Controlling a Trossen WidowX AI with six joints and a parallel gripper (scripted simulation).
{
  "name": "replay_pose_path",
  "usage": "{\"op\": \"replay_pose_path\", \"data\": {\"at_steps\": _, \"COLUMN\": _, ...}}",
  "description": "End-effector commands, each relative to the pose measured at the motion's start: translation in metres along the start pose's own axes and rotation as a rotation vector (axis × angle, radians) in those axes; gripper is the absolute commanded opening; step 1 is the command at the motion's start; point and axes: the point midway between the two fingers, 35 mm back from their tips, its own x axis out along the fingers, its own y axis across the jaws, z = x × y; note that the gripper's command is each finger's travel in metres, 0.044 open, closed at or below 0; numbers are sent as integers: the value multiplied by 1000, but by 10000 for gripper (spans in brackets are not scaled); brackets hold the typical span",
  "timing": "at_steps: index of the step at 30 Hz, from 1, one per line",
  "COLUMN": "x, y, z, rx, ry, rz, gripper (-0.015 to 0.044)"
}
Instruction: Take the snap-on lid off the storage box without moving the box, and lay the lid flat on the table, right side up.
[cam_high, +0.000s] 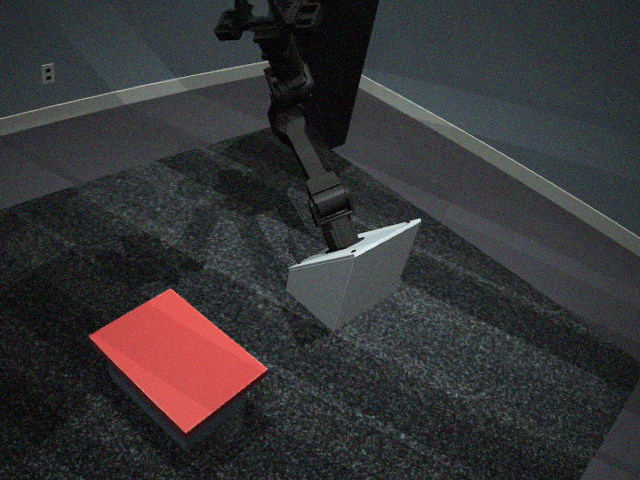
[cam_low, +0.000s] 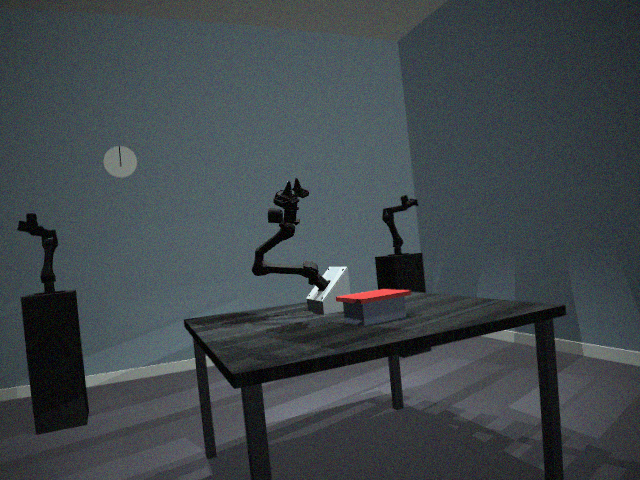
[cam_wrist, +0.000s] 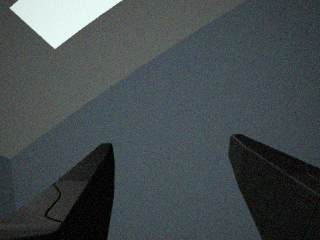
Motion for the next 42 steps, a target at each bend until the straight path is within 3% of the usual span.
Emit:
{"op": "replay_pose_path", "data": {"at_steps": 1, "x": 0, "y": 15, "z": -65, "rx": 165, "ry": 220, "rz": -15, "gripper": 235}}
{"op": "replay_pose_path", "data": {"at_steps": 6, "x": -10, "y": 24, "z": -123, "rx": 328, "ry": 416, "rz": -80, "gripper": 235}}
{"op": "replay_pose_path", "data": {"at_steps": 12, "x": -48, "y": 31, "z": -216, "rx": 576, "ry": 721, "rz": -308, "gripper": 235}}
{"op": "replay_pose_path", "data": {"at_steps": 14, "x": -54, "y": 31, "z": -225, "rx": 599, "ry": 750, "rz": -341, "gripper": 235}}
{"op": "replay_pose_path", "data": {"at_steps": 21, "x": -129, "y": 24, "z": -306, "rx": 771, "ry": 973, "rz": -761, "gripper": 235}}
{"op": "replay_pose_path", "data": {"at_steps": 24, "x": -150, "y": 20, "z": -320, "rx": 793, "ry": 1001, "rz": -879, "gripper": 235}}
{"op": "replay_pose_path", "data": {"at_steps": 32, "x": -249, "y": -3, "z": -358, "rx": 782, "ry": 981, "rz": -1411, "gripper": 235}}
{"op": "replay_pose_path", "data": {"at_steps": 42, "x": -250, "y": -3, "z": -358, "rx": 783, "ry": 982, "rz": -1410, "gripper": 235}}
